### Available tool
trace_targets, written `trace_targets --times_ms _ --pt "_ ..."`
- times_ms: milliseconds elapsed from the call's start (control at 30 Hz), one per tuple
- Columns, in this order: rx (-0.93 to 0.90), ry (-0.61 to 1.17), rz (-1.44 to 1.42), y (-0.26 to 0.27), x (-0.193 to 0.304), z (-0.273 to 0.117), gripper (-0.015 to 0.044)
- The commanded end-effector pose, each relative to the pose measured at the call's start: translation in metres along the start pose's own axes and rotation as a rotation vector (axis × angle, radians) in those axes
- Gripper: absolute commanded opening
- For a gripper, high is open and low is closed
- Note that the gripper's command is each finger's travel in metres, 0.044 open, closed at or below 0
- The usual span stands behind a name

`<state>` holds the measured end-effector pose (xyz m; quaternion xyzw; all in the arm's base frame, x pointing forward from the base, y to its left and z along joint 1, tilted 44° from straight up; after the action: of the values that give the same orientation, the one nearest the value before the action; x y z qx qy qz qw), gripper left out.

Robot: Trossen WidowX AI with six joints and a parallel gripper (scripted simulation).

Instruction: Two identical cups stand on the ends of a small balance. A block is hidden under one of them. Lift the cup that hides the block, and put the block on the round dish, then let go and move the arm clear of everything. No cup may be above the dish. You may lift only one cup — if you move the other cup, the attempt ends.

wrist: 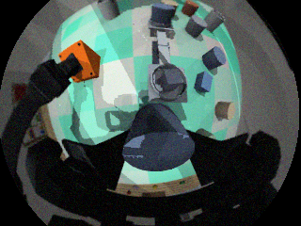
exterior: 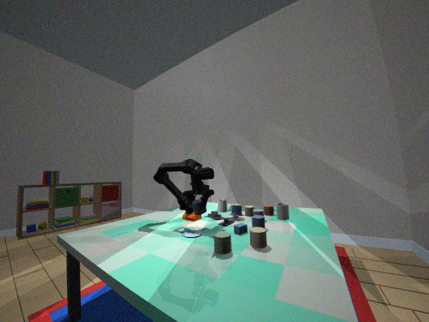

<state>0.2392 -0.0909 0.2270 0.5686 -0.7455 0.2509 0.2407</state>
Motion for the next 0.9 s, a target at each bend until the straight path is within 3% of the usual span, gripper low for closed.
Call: trace_targets --times_ms 0,867 --pt "-0.002 -0.001 -0.002 0.009 0.013 0.005 0.0000" --pt "-0.024 0.035 0.019 0.068 0.075 0.029 0.0000"
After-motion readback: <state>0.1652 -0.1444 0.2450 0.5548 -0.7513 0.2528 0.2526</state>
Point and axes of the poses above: the point midway between the two fingers, 35 mm back from their tips, its own z axis out along the fingers, its own y axis across the jaws, x = y × z, the point moved 3 cm from there along -z, back along the fingers, and after that the axes turned 5 degrees about z, right-handed, at the moved point
